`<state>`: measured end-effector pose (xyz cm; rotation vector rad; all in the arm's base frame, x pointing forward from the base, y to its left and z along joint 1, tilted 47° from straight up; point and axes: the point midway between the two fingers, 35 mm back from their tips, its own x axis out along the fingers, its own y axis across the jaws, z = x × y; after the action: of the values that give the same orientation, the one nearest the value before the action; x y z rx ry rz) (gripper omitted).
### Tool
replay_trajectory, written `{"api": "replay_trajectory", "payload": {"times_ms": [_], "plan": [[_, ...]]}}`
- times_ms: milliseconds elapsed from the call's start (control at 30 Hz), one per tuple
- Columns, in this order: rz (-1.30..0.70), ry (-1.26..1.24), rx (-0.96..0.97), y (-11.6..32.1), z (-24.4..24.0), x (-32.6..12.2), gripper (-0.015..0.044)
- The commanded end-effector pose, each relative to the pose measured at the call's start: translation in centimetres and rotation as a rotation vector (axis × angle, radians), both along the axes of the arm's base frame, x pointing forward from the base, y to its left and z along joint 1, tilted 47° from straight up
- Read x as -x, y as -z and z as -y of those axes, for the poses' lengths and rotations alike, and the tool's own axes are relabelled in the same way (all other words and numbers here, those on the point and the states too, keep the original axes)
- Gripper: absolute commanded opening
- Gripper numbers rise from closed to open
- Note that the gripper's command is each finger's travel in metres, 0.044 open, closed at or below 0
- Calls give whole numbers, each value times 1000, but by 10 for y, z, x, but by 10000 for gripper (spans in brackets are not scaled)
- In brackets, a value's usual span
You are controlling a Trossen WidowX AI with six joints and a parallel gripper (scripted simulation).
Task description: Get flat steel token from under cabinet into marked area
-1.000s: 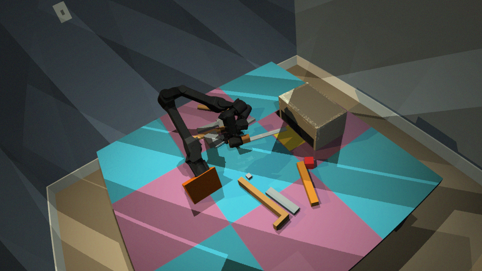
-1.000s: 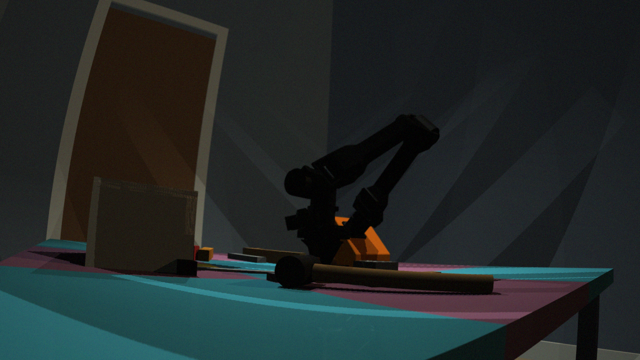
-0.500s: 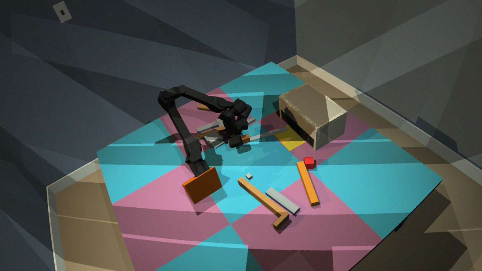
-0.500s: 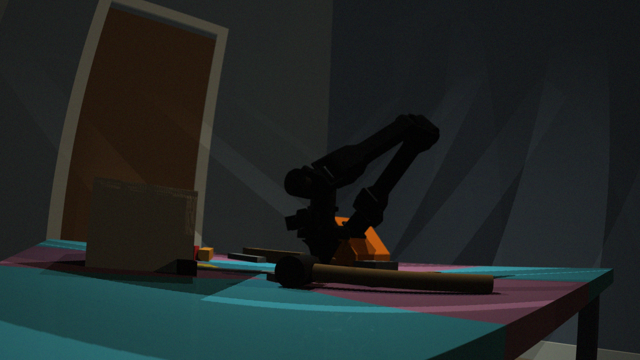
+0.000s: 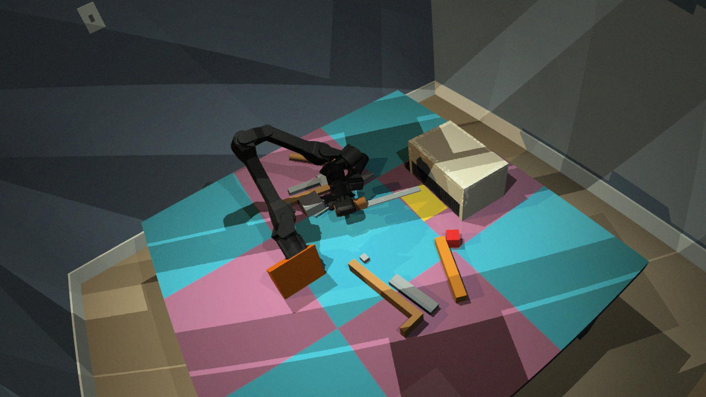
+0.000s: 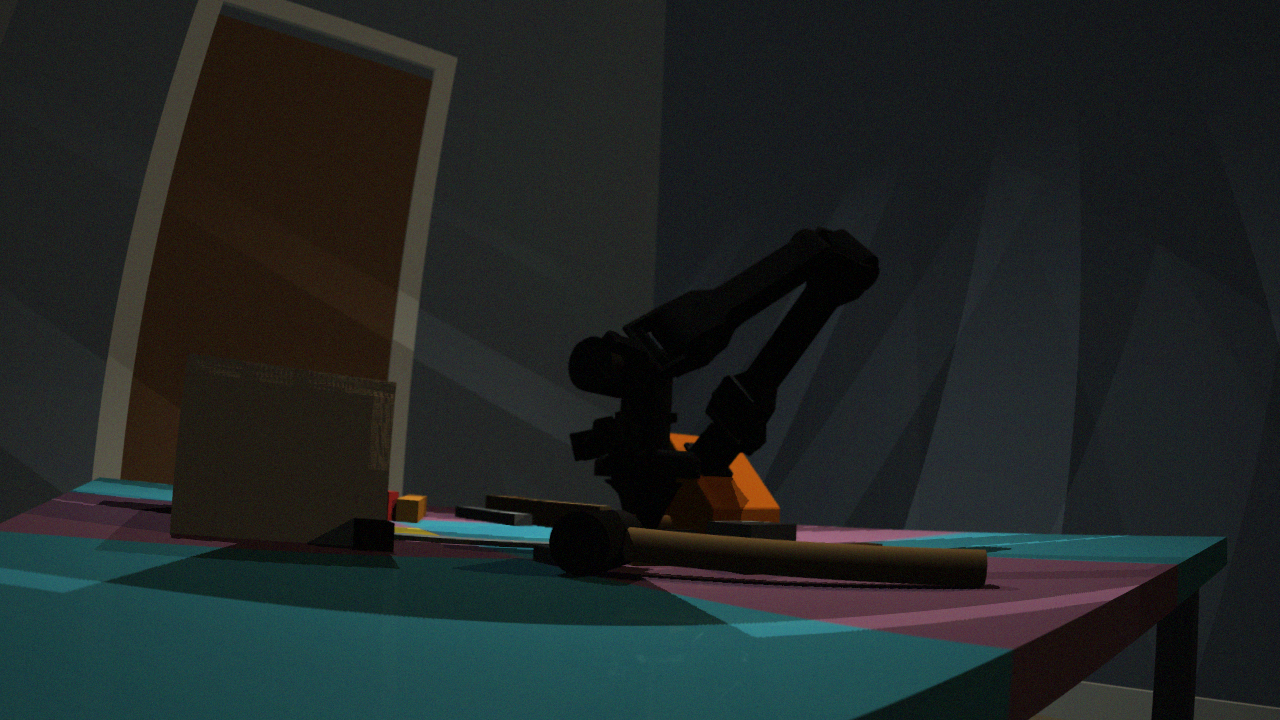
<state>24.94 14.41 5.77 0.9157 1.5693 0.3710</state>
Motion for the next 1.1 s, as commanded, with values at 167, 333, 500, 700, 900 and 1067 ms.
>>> {"api": "replay_trajectory", "payload": {"times_ms": [167, 333, 500, 700, 900, 1067], "plan": [[0, -3, 1, 1, 2, -6, 0], [1, -5, 0, 2, 3, -12, 0], [2, -6, 0, 3, 4, -17, 0], [3, -7, -1, 4, 6, -24, 0], [4, -8, -1, 6, 7, -31, 0], [5, -8, -1, 7, 9, -37, 0]]}}
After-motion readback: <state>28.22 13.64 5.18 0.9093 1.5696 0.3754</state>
